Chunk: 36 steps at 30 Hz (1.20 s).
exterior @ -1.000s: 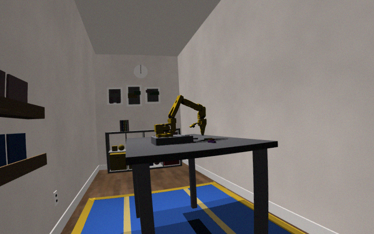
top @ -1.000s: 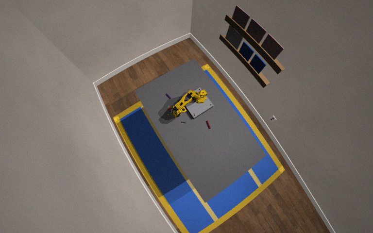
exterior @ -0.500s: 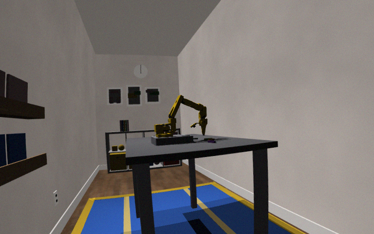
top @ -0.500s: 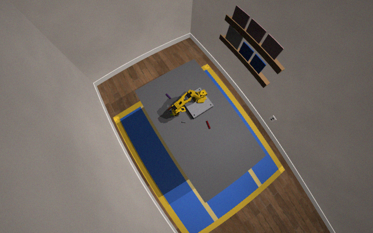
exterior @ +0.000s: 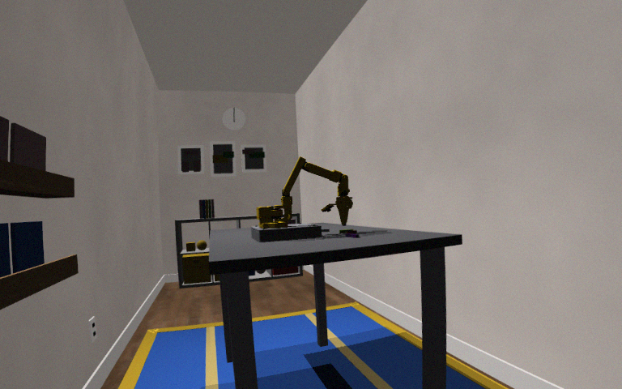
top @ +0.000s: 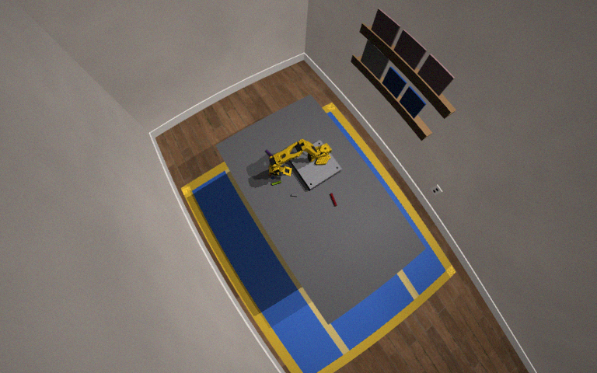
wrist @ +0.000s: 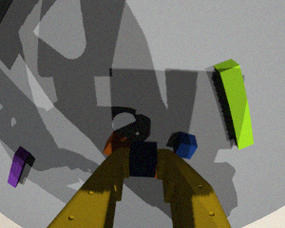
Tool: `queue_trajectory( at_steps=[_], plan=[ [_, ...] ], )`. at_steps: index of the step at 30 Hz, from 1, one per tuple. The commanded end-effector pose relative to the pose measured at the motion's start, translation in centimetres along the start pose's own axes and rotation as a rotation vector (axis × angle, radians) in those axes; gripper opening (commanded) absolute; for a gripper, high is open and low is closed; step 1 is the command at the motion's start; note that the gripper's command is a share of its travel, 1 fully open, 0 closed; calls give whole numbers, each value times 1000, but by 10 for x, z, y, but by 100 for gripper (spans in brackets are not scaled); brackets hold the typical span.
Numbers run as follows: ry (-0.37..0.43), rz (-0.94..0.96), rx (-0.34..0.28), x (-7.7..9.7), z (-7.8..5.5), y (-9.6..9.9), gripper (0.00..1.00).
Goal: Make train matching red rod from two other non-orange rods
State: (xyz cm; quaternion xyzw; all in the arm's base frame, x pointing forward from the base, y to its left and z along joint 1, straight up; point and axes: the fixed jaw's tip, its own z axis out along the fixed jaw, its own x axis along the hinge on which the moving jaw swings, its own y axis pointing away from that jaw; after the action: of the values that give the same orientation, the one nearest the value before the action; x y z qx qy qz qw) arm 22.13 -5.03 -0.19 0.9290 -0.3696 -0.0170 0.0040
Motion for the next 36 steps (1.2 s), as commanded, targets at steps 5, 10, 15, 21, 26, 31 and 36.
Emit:
queue_trajectory(
  at_steps=[5,10,15,21,26,31,36],
  plan=[
    [9,282,13,13,-1,27,0],
    [7,494,16,20,-1,49,0],
    [4,707,18,24,0,71,0],
    [1,906,21,27,1,92,0],
    [-2,1117,23,27,2,113,0],
    [-6,1329,25,25,3,135,0],
    [-9,1484,26,23,4,151,0]
  ],
)
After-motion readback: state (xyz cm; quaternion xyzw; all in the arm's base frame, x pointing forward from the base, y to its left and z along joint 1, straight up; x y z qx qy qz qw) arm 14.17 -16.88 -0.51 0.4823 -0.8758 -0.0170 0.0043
